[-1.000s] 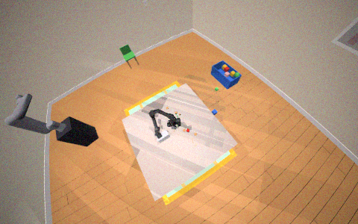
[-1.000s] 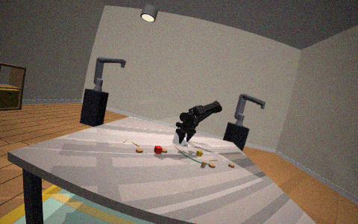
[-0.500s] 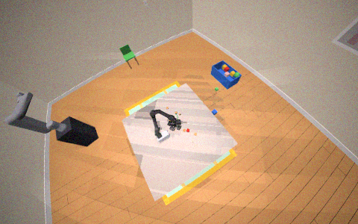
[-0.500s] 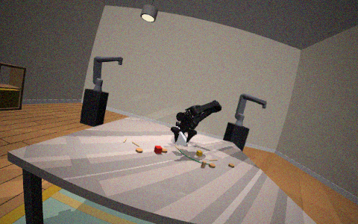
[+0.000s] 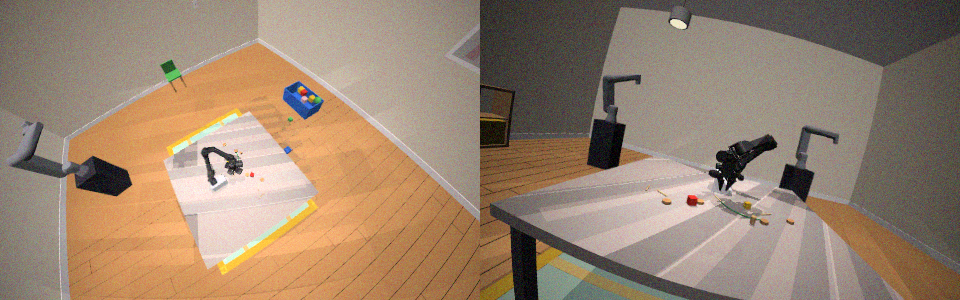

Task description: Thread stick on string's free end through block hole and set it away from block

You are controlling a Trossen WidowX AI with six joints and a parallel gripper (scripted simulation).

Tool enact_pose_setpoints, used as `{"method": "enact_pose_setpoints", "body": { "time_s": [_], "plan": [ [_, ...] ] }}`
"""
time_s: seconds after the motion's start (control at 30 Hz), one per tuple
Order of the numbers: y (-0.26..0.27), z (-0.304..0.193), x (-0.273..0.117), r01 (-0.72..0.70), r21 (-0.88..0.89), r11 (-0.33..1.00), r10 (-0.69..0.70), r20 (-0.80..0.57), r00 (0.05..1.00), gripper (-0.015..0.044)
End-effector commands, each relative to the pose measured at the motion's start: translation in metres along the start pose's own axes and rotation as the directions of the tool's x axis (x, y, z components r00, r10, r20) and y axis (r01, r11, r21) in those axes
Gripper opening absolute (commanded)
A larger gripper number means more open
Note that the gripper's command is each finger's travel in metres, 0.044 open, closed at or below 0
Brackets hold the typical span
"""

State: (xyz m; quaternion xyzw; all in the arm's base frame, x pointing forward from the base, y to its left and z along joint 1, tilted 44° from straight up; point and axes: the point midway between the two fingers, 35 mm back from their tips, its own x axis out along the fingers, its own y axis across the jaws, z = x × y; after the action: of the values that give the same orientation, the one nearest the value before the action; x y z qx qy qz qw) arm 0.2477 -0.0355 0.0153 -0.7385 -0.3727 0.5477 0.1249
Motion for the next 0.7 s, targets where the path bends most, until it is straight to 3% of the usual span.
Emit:
{"method": "enact_pose_setpoints", "body": {
  "time_s": [0.0,0.67],
  "plan": [
    [0.001,0.001,0.0,-0.002,0.006,1.0,0.002,0.005,1.0,0.0123],
    [0.002,0.0,0.016,-0.004,0.006,1.0,0.004,0.005,1.0,0.0123]
  ]
}}
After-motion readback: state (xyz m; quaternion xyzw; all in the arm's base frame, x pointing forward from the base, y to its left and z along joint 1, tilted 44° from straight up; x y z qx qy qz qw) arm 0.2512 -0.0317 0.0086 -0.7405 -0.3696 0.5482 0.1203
